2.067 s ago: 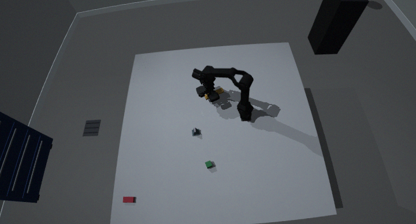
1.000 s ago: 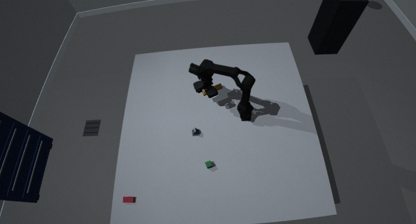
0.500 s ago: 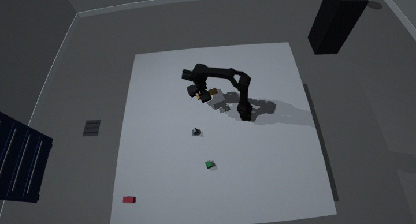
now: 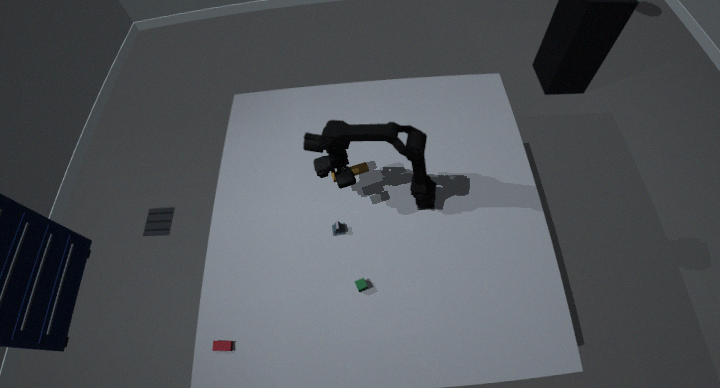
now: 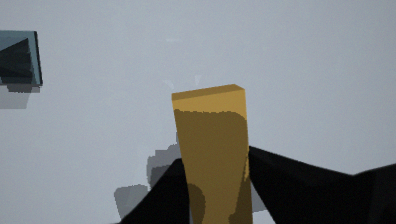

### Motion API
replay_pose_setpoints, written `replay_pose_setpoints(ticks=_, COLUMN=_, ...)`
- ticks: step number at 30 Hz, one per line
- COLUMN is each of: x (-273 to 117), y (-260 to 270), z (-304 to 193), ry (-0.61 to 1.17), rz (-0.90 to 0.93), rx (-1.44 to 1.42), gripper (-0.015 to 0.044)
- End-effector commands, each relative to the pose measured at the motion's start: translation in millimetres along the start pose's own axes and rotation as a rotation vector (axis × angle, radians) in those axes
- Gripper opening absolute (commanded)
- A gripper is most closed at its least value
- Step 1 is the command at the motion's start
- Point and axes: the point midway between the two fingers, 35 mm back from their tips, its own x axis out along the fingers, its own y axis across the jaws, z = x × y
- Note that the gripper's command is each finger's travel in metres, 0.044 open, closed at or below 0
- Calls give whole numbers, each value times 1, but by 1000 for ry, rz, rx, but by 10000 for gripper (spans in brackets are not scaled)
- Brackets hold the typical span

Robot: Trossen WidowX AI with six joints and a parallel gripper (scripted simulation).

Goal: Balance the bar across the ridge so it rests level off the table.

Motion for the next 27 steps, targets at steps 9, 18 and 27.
replay_pose_setpoints(ticks=9, x=1, y=28, z=31, ry=5, rz=2, rx=45, gripper=0)
replay_pose_setpoints(ticks=18, x=1, y=52, z=52, ry=4, rz=4, rx=76, gripper=0)
replay_pose_setpoints(ticks=27, x=1, y=79, z=71, ry=3, rz=6, rx=107, gripper=0)
